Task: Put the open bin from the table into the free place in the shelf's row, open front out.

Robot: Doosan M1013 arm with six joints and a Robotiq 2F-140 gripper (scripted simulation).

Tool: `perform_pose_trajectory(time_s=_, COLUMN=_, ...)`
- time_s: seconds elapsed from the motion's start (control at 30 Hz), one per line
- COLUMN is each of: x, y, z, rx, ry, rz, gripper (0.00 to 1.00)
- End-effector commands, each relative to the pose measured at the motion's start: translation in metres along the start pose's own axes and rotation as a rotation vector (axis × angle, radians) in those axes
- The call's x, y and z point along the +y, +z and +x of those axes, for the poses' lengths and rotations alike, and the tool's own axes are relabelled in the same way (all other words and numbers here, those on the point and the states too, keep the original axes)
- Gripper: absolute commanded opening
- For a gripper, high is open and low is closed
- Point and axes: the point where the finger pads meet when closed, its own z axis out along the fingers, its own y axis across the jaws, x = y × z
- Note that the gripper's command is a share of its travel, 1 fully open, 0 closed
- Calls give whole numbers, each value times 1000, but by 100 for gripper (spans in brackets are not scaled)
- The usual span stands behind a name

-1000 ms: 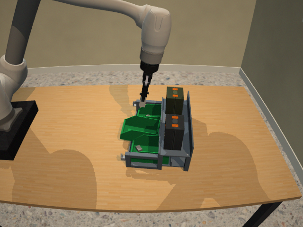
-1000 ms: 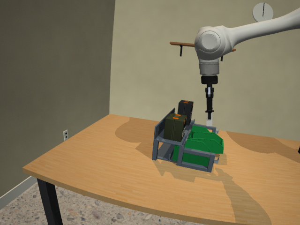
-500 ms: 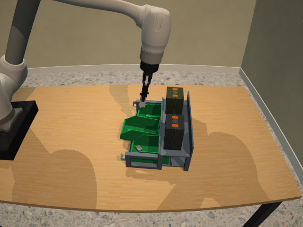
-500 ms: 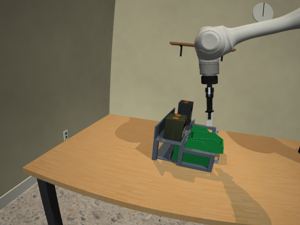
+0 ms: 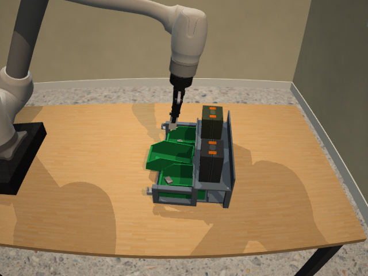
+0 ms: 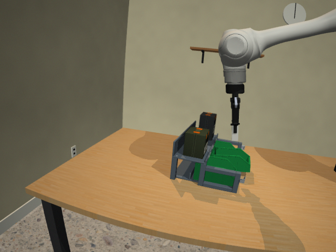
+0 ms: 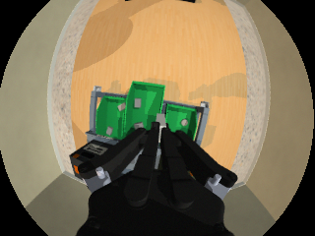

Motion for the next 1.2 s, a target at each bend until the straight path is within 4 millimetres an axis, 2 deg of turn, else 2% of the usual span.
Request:
perform_pose_trajectory(time_s=0.0, x=-1, y=0, z=3, rx=-5, ry=-106, rz=2, gripper=0)
perform_pose_trajectory(time_s=0.1, x=-1, y=0, z=4, rx=-6, ry=-143, rz=2, gripper=0)
perform_pose_trajectory(time_s=0.57, x=-7, y=5, z=20, rx=-24, ry=-793, rz=12, gripper=0)
perform_pose_trajectory(time_s=0.63, x=-7, y=5, z=20, rx=-24, ry=-793, rz=12, gripper=0)
perform_pose_trajectory(time_s=0.7, x=-9, y=6, z=24, rx=-27, ry=-935, rz=16, gripper=0)
perform_pose_trajectory(time_s=1.13, x=-14, y=10, z=39, rx=-37, ry=-1521, rz=39, gripper=0)
perform_pose_trajectory(time_s=1.17, x=-14, y=10, z=39, rx=-37, ry=-1521, rz=39, gripper=0)
